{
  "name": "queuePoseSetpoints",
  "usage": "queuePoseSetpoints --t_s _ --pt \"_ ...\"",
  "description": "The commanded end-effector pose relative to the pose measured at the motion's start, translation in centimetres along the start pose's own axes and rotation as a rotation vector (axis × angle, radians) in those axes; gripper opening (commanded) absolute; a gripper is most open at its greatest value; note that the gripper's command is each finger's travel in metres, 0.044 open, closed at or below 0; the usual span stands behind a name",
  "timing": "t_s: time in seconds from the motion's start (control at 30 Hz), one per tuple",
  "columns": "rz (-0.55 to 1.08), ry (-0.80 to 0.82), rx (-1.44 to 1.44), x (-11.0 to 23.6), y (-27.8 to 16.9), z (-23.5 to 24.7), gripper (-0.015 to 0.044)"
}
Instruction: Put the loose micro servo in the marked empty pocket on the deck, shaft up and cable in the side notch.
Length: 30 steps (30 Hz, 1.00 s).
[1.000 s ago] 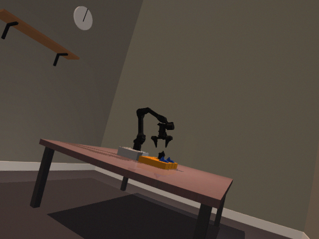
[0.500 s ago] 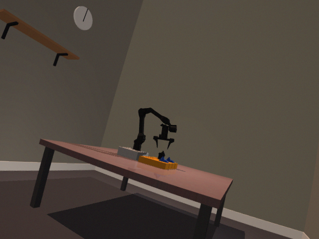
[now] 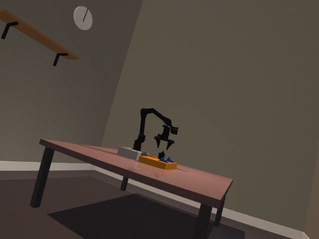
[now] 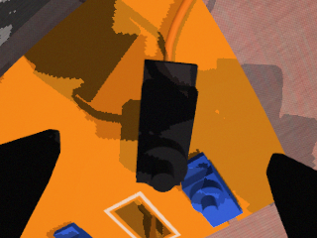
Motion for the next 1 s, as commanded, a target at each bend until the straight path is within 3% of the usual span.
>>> queuePoseSetpoints --t_s 0.0,0.27,0.9,0.97 --pt "-0.011 0.006 0.028 -0.1 0.2 -0.1 0.044" --pt "-0.011 0.006 0.028 -2.6 0.2 -0.1 0.044" --pt "-0.011 0.006 0.028 -4.7 0.3 -0.1 0.044" --pt "-0.011 0.006 0.028 -4.7 0.3 -0.1 0.0387"
Point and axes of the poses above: the point midway between the two fingers, 35 mm back from their tips, its own x axis back along the fingers, its own z axis across the jaws, y = z × x, the point moved 3 cm from there along x, back along the fingers, and after that the axes turned 3 degrees about x, right-handed, at the moved point
